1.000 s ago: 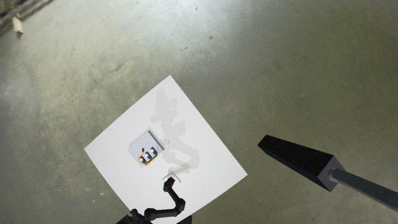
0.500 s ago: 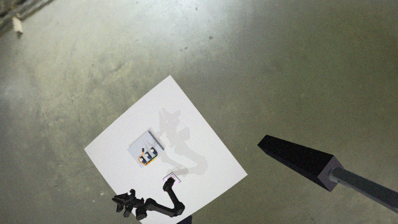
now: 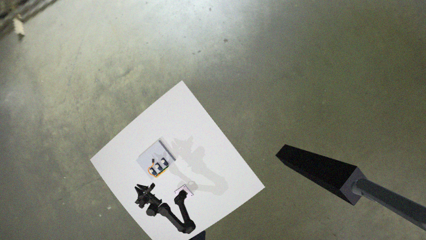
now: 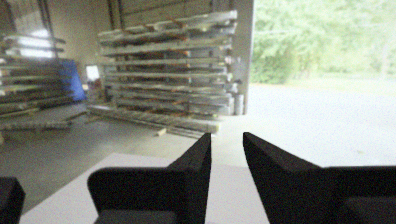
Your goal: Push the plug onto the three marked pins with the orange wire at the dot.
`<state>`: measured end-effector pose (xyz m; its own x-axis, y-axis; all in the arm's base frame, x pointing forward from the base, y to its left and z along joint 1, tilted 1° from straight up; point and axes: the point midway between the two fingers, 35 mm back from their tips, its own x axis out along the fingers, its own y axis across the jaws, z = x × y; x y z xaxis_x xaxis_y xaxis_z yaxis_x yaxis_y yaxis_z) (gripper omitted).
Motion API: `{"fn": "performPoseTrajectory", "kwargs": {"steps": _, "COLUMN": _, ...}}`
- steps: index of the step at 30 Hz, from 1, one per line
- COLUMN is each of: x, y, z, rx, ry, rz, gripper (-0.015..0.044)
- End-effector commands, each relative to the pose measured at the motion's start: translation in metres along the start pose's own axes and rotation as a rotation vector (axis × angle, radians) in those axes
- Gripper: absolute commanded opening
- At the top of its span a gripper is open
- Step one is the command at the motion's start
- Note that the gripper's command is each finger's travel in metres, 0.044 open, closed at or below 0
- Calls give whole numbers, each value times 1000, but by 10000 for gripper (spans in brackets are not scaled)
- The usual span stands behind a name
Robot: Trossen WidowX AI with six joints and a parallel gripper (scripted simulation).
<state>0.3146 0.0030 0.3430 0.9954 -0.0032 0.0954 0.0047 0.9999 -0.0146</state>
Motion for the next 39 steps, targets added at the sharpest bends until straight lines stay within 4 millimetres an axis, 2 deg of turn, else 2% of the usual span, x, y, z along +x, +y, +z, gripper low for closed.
{"fn": "performPoseTrajectory", "kwargs": {"steps": 1, "x": 5, "y": -4, "z": -17, "rx": 35, "ry": 70, "rz": 0, "gripper": 115}}
{"fn": "performPoseTrajectory", "kwargs": {"steps": 11, "x": 45, "y": -10, "z": -52, "rx": 170, "ry": 359, "rz": -43, "gripper": 115}}
{"fn": "performPoseTrajectory", "kwargs": {"steps": 20, "x": 72, "y": -18, "z": -91, "rx": 296, "ry": 623, "rz": -119, "gripper": 115}}
{"fn": "performPoseTrajectory", "kwargs": {"steps": 29, "x": 87, "y": -26, "z": -132, "rx": 417, "ry": 881, "rz": -227, "gripper": 115}}
{"fn": "performPoseTrajectory", "kwargs": {"steps": 39, "x": 91, "y": -34, "z": -178, "rx": 538, "ry": 1158, "rz": -385, "gripper": 115}}
